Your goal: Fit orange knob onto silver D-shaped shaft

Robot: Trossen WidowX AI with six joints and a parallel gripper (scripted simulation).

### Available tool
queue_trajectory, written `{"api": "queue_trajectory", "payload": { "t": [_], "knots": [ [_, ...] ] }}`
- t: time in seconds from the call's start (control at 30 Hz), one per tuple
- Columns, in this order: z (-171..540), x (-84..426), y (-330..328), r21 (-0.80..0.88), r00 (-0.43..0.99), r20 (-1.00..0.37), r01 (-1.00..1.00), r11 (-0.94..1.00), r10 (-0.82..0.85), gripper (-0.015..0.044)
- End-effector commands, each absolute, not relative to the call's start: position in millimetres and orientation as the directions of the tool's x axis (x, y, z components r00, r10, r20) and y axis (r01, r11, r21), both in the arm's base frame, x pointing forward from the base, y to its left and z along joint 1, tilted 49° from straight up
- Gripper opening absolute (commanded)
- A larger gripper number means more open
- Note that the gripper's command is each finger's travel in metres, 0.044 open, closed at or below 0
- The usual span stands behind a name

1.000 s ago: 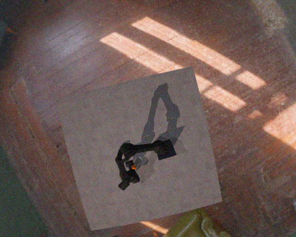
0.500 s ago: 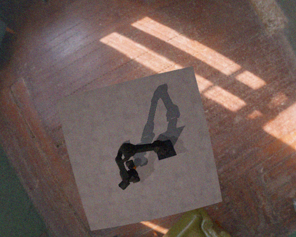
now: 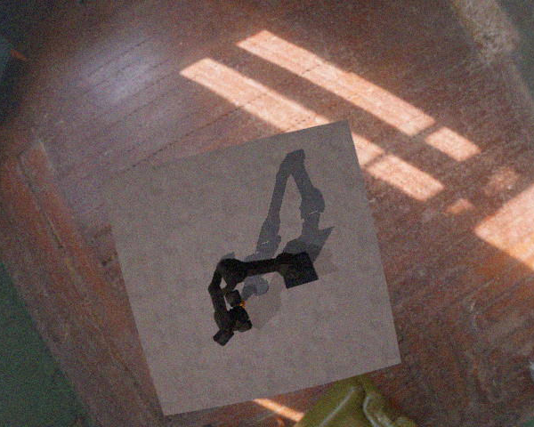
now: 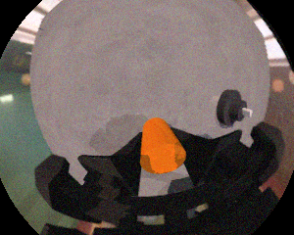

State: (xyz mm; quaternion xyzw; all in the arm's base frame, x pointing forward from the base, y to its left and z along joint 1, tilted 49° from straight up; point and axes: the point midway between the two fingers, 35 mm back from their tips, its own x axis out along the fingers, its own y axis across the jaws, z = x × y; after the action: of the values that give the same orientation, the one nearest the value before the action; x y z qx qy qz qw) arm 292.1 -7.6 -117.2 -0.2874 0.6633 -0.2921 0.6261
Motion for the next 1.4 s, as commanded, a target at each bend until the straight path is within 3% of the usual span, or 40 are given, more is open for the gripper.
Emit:
{"api": "queue_trajectory", "payload": {
  "t": [0.0,1.37],
  "knots": [
    [-109,297,4,-0.741,-0.042,-0.671,-0.009,0.672,-0.74,0.0],
    [-34,310,77,-0.739,-0.046,-0.673,-0.008,0.674,-0.738,0.0]
  ]
}}
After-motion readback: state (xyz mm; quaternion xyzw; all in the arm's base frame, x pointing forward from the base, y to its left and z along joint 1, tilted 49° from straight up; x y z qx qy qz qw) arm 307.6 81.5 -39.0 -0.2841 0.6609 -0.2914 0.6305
